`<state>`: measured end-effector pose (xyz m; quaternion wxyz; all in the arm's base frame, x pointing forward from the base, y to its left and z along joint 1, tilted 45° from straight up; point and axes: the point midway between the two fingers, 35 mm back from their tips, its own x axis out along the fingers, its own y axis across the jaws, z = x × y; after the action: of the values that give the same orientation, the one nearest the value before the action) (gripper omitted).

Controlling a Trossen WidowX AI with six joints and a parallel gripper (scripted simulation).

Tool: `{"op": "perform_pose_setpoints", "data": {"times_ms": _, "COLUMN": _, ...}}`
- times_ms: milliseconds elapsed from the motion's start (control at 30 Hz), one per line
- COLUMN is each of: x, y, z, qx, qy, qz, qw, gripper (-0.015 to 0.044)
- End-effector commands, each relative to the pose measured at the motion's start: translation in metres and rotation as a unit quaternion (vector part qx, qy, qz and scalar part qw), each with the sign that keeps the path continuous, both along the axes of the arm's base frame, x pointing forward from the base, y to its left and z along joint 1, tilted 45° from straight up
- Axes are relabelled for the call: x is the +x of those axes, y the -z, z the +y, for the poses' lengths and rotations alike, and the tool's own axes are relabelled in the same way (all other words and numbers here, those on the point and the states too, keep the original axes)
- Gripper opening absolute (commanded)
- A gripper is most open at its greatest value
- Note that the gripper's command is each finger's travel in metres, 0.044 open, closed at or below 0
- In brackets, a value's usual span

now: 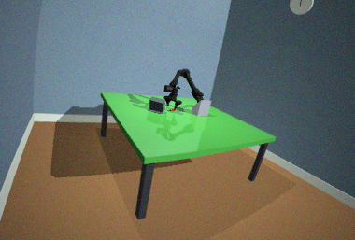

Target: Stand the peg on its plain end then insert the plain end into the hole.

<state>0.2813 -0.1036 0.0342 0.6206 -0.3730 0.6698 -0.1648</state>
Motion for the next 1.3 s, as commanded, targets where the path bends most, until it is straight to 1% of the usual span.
{"op": "perform_pose_setpoints", "data": {"times_ms": 0, "x": -0.0018, "y": 0.0056, "z": -0.0047, "qx": 0.000, "qy": -0.001, "qz": 0.004, "qw": 1.000, "gripper": 0.0440}}
{"op": "perform_pose_setpoints", "data": {"times_ms": 267, "x": -0.0027, "y": 0.0121, "z": -0.0123, "qx": -0.001, "qy": -0.001, "qz": 0.004, "qw": 1.000, "gripper": 0.0440}}
{"op": "perform_pose_setpoints", "data": {"times_ms": 667, "x": -0.0027, "y": 0.0121, "z": -0.0123, "qx": -0.001, "qy": -0.001, "qz": 0.004, "qw": 1.000, "gripper": 0.0125}}
{"op": "perform_pose_setpoints", "data": {"times_ms": 700, "x": -0.0027, "y": 0.0121, "z": -0.0123, "qx": -0.001, "qy": -0.001, "qz": 0.004, "qw": 1.000, "gripper": 0.0110}}
{"op": "perform_pose_setpoints", "data": {"times_ms": 1000, "x": -0.0027, "y": 0.0121, "z": -0.0123, "qx": -0.001, "qy": -0.001, "qz": 0.004, "qw": 1.000, "gripper": 0.0110}}
{"op": "perform_pose_setpoints", "data": {"times_ms": 1267, "x": -0.0027, "y": 0.0121, "z": -0.0123, "qx": -0.001, "qy": -0.001, "qz": 0.004, "qw": 1.000, "gripper": 0.0057}}
